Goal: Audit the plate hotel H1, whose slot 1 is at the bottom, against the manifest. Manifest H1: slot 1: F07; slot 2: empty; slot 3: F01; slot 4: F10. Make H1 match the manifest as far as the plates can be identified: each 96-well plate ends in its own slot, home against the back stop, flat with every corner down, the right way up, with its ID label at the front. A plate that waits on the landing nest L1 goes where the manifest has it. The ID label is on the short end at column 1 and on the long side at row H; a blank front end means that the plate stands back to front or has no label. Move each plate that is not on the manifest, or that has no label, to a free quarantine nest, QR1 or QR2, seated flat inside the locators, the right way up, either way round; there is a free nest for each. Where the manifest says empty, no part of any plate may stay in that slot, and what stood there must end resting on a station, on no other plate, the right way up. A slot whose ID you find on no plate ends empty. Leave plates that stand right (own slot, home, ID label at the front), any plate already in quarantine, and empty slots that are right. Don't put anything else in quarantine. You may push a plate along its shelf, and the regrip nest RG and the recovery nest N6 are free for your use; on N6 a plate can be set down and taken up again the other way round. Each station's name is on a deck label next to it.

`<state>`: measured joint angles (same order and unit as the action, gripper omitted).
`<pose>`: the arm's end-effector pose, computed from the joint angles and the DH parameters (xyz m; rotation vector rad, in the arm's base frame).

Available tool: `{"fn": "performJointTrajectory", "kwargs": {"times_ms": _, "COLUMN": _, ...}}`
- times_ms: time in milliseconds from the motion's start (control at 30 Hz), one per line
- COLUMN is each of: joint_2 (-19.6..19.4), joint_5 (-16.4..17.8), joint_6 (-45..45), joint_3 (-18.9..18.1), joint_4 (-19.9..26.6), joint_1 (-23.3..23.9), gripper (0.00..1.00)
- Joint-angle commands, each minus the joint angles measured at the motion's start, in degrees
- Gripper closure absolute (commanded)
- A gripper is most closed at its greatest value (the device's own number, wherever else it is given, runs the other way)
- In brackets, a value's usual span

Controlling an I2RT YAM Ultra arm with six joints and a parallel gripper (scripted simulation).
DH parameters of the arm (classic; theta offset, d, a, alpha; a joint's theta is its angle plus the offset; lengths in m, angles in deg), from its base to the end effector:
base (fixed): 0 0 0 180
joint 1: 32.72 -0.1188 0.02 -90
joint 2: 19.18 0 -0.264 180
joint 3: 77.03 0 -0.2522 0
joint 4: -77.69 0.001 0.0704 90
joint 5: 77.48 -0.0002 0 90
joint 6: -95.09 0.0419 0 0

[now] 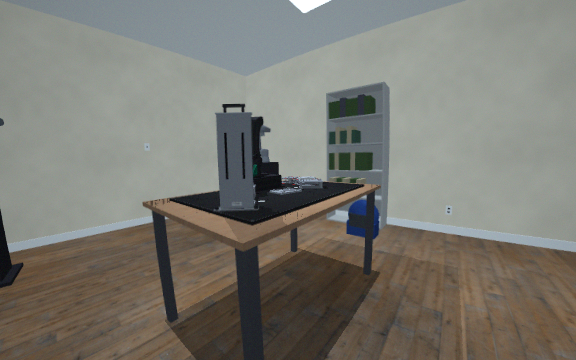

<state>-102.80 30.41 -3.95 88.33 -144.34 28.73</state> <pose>0.0979 -0.1509 0.0956 0.7234 1.9153 -0.4594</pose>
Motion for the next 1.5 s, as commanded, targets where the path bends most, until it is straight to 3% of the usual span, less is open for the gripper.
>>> {"fn": "performJointTrajectory", "kwargs": {"times_ms": 0, "joint_2": 4.0, "joint_5": 0.4, "joint_6": -0.2, "joint_3": -0.6, "joint_4": 6.2, "joint_1": 0.1, "gripper": 0.0}}
{"fn": "performJointTrajectory", "kwargs": {"times_ms": 300, "joint_2": 14.9, "joint_5": 0.7, "joint_6": -0.4, "joint_3": -2.1, "joint_4": 18.7, "joint_1": 0.4, "gripper": 0.0}}
{"fn": "performJointTrajectory", "kwargs": {"times_ms": 367, "joint_2": 14.9, "joint_5": 0.7, "joint_6": -0.4, "joint_3": -2.1, "joint_4": 18.7, "joint_1": 0.4, "gripper": 0.0}}
{"fn": "performJointTrajectory", "kwargs": {"times_ms": 867, "joint_2": 29.5, "joint_5": 1.1, "joint_6": -0.7, "joint_3": -6.5, "joint_4": 37.8, "joint_1": 1.0, "gripper": 0.0}}
{"fn": "performJointTrajectory", "kwargs": {"times_ms": 933, "joint_2": 29.5, "joint_5": 1.1, "joint_6": -0.7, "joint_3": -6.5, "joint_4": 37.8, "joint_1": 1.0, "gripper": 0.0}}
{"fn": "performJointTrajectory", "kwargs": {"times_ms": 1200, "joint_2": 35.5, "joint_5": 1.3, "joint_6": -0.8, "joint_3": -10.5, "joint_4": 47.9, "joint_1": 1.2, "gripper": 0.0}}
{"fn": "performJointTrajectory", "kwargs": {"times_ms": 1467, "joint_2": 38.9, "joint_5": 1.5, "joint_6": -0.9, "joint_3": -14.3, "joint_4": 55.0, "joint_1": 1.4, "gripper": 0.0}}
